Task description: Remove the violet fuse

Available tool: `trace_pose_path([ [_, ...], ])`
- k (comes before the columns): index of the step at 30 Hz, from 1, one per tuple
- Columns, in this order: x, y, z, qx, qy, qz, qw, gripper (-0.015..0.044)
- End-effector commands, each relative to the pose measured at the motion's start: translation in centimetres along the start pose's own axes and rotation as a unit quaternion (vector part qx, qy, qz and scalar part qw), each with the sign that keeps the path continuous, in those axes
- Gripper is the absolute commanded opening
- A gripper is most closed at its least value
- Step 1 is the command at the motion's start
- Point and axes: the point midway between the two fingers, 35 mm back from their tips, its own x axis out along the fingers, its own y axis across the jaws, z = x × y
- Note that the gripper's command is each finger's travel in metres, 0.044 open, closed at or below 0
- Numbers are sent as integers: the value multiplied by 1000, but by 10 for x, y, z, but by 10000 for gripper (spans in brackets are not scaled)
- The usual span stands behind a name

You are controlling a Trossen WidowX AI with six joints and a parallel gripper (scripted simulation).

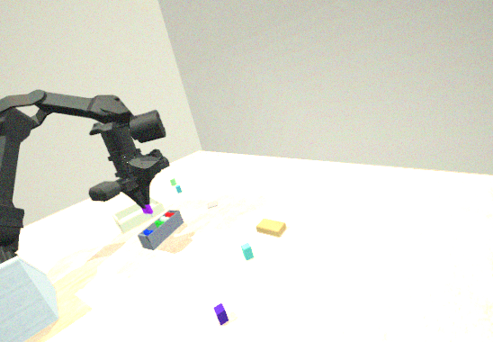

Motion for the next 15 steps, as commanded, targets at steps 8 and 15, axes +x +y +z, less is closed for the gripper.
trace_pose_path([
  [8, -2, 42, -60, -2, -9, -2, 1000, 0],
  [15, -1, 61, -108, -3, -7, -1, 1000, 0],
])
